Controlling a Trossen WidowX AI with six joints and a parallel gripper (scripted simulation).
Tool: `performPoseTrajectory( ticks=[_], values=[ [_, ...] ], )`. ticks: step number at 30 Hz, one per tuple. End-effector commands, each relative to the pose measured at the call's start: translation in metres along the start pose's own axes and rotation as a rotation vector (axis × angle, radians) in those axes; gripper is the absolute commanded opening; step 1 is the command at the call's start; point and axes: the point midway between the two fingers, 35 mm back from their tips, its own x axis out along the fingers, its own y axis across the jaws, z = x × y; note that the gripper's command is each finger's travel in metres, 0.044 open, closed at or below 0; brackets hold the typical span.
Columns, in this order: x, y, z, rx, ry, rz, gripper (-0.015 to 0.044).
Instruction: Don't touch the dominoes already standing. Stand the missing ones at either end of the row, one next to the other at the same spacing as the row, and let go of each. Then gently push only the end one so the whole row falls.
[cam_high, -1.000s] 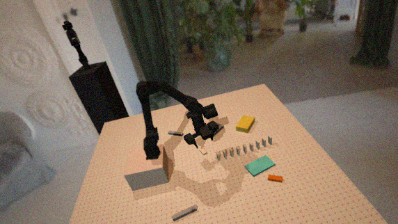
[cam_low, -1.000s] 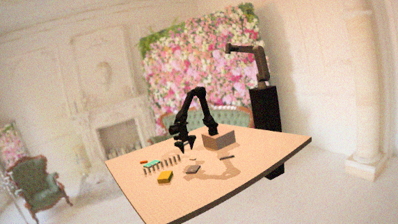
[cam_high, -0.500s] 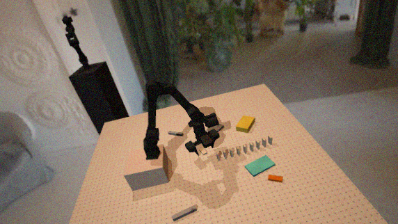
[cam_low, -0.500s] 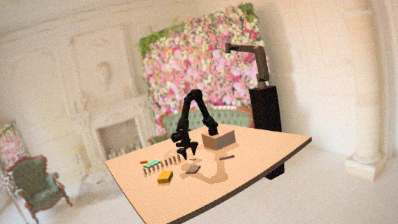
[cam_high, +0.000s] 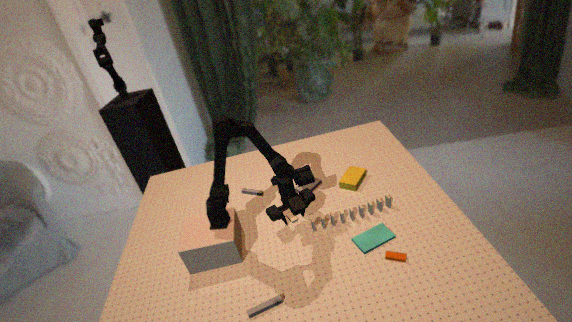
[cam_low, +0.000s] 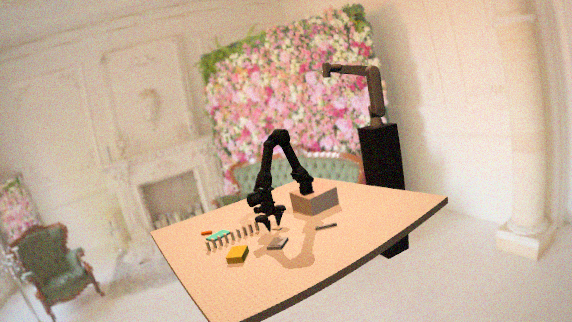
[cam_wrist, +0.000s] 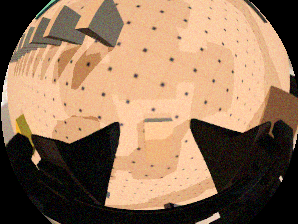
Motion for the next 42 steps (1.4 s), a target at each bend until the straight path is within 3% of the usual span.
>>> performPoseTrajectory(
  ticks=[1,7,18,30,35,37,42],
  values=[
    [0.002,-0.002,0.0,0.005,-0.001,-0.008,0.0256],
    [0.002,-0.002,0.0,0.005,-0.001,-0.008,0.0107],
    [-0.005,-0.002,0.0,0.005,-0.001,-0.008,0.0107],
    [-0.149,-0.009,-0.003,0.005,-0.002,-0.008,0.0107],
    [-0.159,-0.01,-0.003,0.005,-0.002,-0.008,0.0107],
    [-0.159,-0.002,-0.01,-0.075,-0.001,-0.008,0.0107],
    [-0.16,0.046,-0.065,-0.65,0.004,-0.003,0.0107]
  ],
)
